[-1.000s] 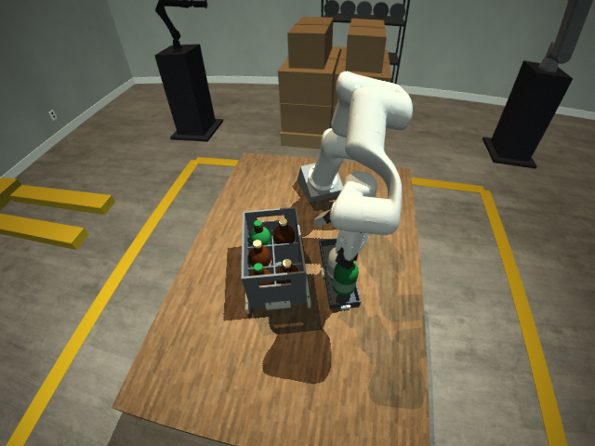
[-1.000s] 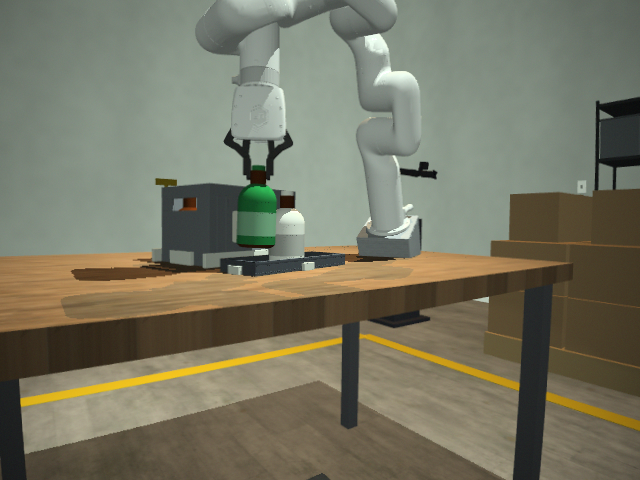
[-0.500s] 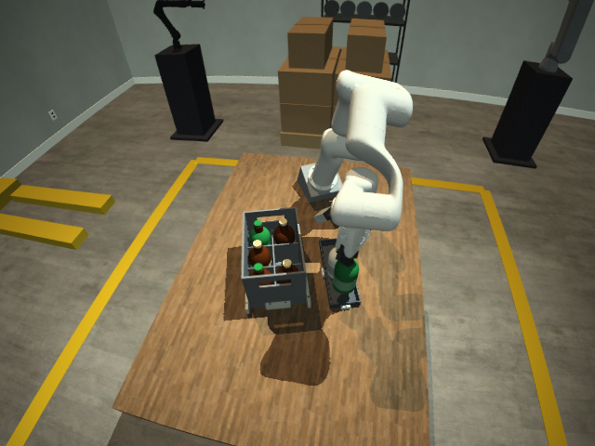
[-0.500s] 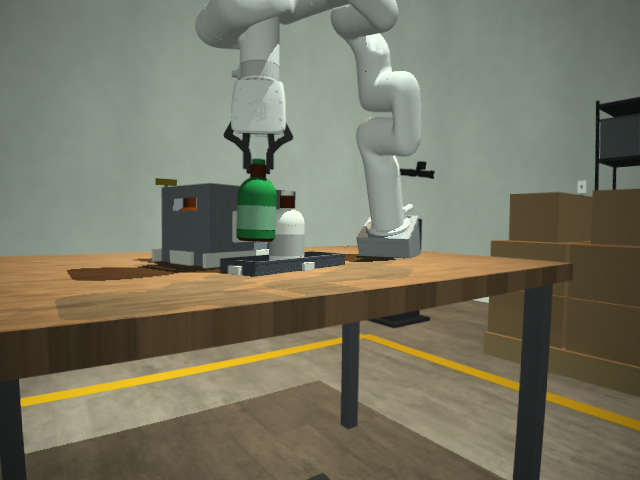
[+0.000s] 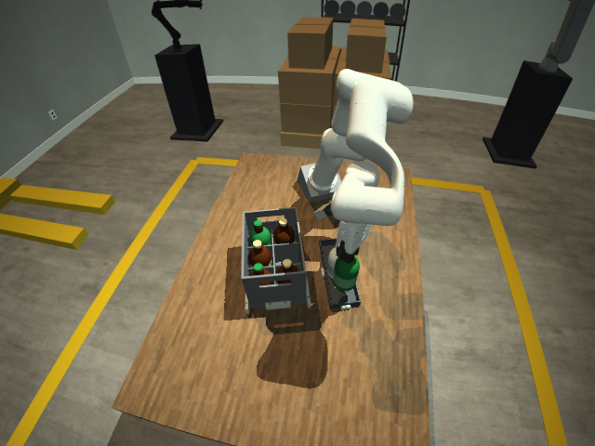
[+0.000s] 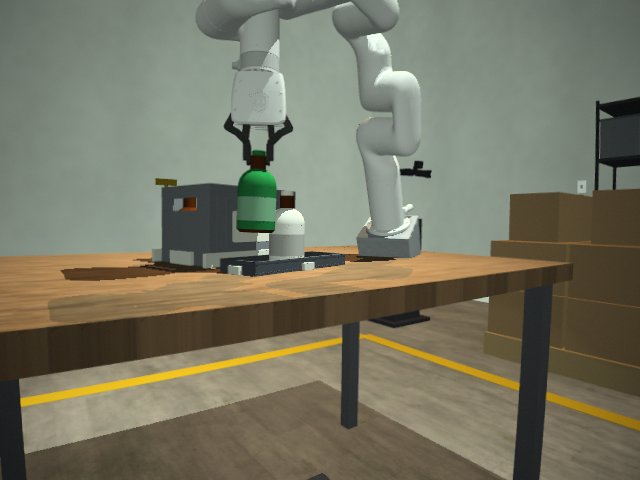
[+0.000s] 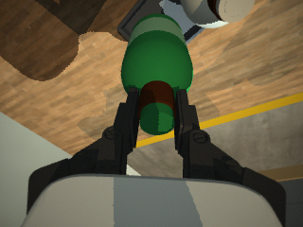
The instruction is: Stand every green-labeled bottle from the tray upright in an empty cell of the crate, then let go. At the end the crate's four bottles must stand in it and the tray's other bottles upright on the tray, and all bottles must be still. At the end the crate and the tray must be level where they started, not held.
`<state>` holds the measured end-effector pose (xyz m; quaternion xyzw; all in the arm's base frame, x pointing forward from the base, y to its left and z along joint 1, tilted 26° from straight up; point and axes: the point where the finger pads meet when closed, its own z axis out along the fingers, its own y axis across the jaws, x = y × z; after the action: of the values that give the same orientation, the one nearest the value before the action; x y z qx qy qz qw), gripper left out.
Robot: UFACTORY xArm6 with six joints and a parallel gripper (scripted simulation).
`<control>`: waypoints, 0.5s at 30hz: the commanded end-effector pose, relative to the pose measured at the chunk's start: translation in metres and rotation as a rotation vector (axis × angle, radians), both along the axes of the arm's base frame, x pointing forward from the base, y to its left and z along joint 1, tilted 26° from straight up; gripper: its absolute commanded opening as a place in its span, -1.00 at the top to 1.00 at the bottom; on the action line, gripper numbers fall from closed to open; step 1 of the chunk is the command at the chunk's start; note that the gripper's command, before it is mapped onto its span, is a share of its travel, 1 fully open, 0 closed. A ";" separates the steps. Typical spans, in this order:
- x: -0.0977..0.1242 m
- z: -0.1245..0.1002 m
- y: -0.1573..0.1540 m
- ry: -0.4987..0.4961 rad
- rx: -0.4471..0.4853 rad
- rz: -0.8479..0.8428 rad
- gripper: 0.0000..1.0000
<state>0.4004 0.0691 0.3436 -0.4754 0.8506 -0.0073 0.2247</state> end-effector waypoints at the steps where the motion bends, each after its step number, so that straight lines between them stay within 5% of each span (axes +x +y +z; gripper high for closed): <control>1: -0.001 0.004 -0.001 -0.003 0.000 0.000 1.00; 15: -0.004 0.010 -0.002 -0.003 0.000 0.000 1.00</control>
<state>0.3970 0.0673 0.3516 -0.4754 0.8506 -0.0072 0.2246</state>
